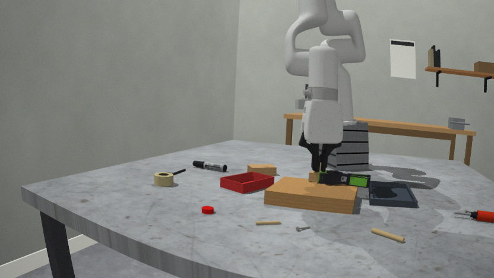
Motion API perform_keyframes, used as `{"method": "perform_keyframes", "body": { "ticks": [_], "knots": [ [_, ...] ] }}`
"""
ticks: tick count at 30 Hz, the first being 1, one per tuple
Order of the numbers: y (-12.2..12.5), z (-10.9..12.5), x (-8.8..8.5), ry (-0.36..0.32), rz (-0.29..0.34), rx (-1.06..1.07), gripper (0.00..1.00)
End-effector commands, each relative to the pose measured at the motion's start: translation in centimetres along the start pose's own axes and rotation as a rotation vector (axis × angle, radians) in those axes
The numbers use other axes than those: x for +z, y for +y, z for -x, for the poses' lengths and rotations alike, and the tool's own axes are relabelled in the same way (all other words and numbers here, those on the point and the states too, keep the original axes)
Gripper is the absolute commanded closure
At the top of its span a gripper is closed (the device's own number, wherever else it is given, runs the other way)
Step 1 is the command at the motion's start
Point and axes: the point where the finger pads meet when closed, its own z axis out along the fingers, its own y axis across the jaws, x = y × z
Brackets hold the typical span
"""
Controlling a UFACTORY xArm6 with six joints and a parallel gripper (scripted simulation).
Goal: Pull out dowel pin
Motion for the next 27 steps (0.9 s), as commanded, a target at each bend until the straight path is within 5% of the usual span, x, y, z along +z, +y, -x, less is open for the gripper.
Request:
{"method": "perform_keyframes", "body": {
  "ticks": [1, 27],
  "knots": [
    [-0.07, 0.11, -0.10, -0.003, -0.004, 0.043, 1.00],
    [-0.07, 0.11, -0.12, -0.003, -0.003, 0.270, 1.00]
  ]
}}
